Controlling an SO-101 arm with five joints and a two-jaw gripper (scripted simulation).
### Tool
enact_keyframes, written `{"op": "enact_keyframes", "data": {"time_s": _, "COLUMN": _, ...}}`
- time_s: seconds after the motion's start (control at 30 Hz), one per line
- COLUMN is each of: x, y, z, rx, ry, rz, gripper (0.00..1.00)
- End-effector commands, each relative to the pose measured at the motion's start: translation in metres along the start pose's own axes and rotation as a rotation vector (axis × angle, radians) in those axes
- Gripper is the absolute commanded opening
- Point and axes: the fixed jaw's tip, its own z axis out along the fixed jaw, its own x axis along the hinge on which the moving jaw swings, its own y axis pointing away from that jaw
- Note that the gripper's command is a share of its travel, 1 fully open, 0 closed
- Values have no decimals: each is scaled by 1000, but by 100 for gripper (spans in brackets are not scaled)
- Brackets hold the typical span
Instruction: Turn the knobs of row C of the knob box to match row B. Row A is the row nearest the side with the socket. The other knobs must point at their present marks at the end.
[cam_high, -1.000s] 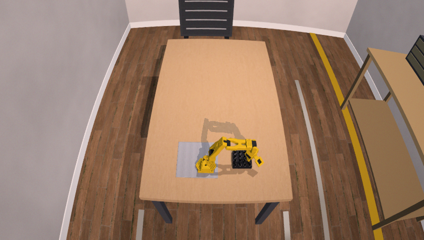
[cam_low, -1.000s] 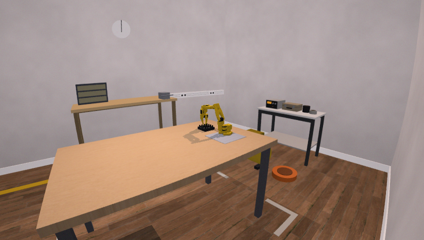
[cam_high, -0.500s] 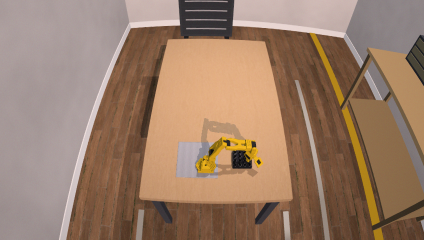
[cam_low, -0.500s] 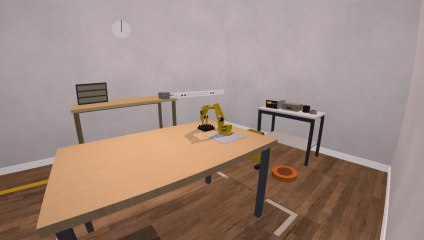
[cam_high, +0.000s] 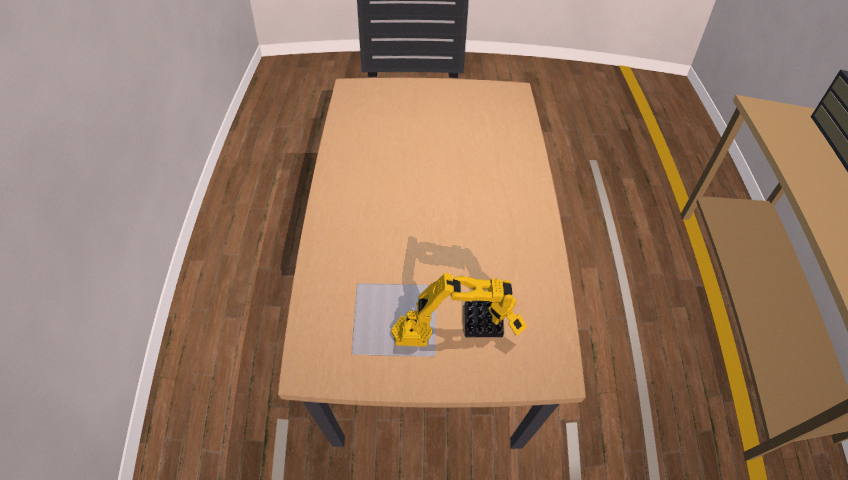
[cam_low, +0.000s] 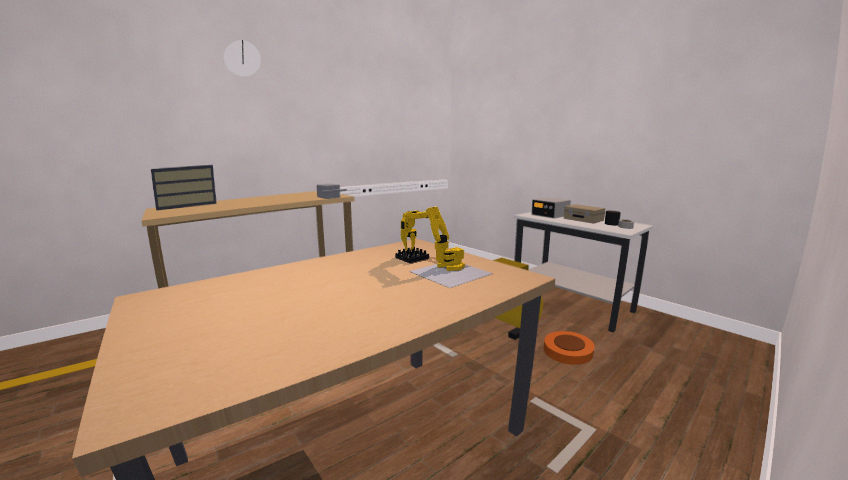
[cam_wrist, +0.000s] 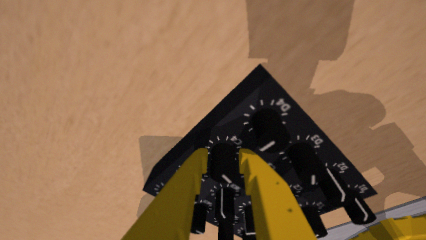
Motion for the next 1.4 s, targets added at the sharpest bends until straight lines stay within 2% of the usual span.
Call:
{"op": "enact_keyframes", "data": {"time_s": 0.0, "x": 1, "y": -2, "z": 3, "rx": 10, "ry": 9, "rz": 6, "gripper": 10}}
{"op": "enact_keyframes", "data": {"time_s": 1.37, "x": 1, "y": -4, "z": 2, "rx": 10, "ry": 9, "rz": 6, "gripper": 8}}
